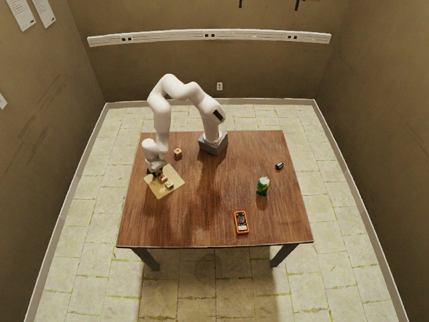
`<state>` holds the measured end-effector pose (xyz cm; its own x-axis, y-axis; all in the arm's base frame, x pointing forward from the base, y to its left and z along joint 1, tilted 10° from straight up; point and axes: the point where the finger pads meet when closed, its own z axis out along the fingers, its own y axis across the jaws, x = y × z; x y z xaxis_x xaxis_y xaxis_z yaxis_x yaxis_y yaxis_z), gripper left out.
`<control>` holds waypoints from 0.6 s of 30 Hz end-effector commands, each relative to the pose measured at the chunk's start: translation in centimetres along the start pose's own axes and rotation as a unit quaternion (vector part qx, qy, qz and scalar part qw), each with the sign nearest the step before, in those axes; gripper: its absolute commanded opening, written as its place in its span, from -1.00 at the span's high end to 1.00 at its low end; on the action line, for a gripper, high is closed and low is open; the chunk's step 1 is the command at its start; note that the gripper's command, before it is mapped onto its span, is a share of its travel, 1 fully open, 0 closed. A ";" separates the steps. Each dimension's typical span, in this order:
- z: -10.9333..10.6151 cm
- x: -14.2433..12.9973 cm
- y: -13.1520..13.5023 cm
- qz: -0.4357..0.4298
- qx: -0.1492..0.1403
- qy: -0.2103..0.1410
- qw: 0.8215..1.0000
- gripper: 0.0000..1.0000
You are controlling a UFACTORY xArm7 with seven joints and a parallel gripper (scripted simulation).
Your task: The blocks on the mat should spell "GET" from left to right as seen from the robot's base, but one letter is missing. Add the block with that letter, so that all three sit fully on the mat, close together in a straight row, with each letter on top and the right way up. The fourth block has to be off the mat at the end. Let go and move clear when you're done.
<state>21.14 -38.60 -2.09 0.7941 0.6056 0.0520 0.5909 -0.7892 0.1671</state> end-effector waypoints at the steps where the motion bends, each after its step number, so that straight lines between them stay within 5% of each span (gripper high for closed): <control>1: -0.1 0.0 0.1 0.000 -0.002 0.000 1.000 0.17; 11: -0.1 0.0 0.1 0.000 -0.002 0.000 1.000 0.17; 18: -0.1 0.0 0.1 0.000 -0.002 0.000 1.000 -0.08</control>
<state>21.14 -38.61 -2.09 0.7941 0.6055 0.0519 0.5909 -0.7892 0.1673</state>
